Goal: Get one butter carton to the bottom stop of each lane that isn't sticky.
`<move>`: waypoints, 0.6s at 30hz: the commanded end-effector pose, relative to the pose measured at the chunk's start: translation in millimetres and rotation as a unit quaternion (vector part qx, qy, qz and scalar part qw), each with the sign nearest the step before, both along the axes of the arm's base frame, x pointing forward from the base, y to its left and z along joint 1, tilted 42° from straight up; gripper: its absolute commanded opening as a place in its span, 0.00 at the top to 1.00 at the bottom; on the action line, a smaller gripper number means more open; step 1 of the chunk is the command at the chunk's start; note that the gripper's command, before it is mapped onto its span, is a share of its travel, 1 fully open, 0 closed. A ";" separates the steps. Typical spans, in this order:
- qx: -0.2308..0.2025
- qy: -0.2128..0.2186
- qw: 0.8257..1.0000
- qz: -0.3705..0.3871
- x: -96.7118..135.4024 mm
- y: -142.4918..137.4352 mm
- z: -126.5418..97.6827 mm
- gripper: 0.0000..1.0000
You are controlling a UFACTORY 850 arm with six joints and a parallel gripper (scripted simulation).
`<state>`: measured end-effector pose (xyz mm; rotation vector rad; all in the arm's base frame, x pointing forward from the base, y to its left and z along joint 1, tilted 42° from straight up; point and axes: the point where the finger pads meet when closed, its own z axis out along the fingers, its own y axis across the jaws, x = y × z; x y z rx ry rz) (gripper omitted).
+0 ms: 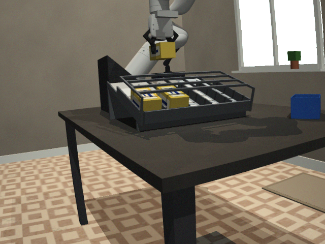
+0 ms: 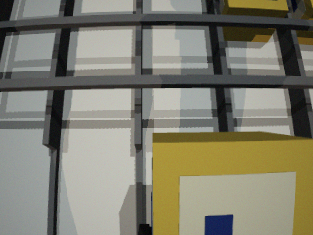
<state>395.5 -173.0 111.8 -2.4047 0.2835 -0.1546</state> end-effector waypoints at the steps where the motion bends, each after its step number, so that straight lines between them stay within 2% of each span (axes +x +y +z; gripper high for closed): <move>1: 0.001 0.000 1.000 0.000 3.9 14.6 -16.8 1.00; 14: 0.001 0.000 1.000 0.000 3.9 14.6 -16.8 1.00; 15: 0.011 0.034 0.999 0.036 5.8 21.6 -23.7 1.00; 18: 0.011 0.034 0.999 0.036 5.8 21.6 -23.7 1.00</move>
